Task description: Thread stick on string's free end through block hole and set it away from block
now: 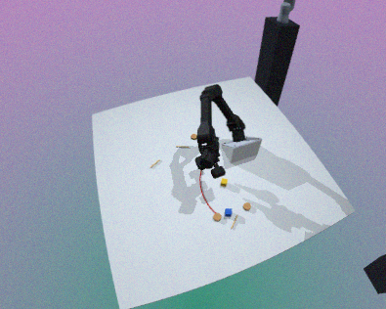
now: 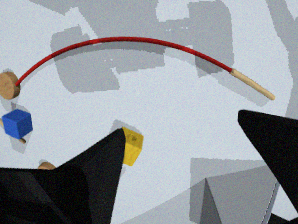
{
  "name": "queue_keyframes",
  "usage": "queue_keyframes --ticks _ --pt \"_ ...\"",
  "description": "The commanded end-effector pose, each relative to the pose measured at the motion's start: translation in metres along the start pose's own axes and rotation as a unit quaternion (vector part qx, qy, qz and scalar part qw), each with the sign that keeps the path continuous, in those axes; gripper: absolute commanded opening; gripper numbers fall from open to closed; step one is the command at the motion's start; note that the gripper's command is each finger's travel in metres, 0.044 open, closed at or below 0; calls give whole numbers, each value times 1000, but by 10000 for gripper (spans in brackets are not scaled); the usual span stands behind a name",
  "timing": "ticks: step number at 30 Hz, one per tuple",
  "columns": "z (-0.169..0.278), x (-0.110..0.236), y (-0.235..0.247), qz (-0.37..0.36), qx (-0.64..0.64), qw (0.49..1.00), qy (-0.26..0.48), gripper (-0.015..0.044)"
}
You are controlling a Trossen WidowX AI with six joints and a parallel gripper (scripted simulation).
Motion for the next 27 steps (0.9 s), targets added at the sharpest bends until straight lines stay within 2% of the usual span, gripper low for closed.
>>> queue_keyframes --ticks 1,9,20,27 --pt "-3 0 -38 8 -444 896 -4 440" --pt "-5 -1 -56 9 -658 753 -7 440" --pt "-6 -3 -78 9 -873 487 -12 440" --pt "-6 -3 -78 9 -877 481 -12 440"
Point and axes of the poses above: the point midway between the two fingers, 35 mm back from their tips, its own x axis back along the fingers, its own y axis across the jaws, z = x × y, the point moved 1 cm from there along x, back along the fingers, and after that the axes turned 11 degrees about x, right-handed, at the moved point
